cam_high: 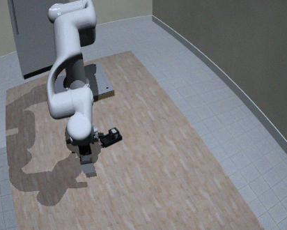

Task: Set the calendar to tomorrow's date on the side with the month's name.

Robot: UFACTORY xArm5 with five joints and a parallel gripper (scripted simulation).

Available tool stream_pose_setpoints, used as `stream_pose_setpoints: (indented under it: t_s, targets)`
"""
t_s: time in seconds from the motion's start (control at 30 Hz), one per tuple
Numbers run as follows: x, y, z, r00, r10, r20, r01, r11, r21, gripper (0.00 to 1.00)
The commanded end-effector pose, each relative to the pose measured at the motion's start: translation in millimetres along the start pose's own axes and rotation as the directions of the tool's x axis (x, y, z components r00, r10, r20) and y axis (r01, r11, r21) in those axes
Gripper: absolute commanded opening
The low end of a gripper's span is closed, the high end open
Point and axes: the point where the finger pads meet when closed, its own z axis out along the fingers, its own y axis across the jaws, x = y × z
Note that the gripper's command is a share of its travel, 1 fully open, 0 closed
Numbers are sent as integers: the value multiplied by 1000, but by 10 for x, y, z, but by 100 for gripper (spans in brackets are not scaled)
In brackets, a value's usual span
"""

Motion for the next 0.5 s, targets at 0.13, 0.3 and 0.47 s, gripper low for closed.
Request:
stream_pose_setpoints:
  t_s: [0.13,0.3,0.47]
  targets:
    - [100,13,119,1000,3,-4,-3,1000,2,49]
    - [132,16,165,1000,3,-4,-3,1000,2,49]
    - [180,20,233,1000,4,-4,-4,1000,3,49]
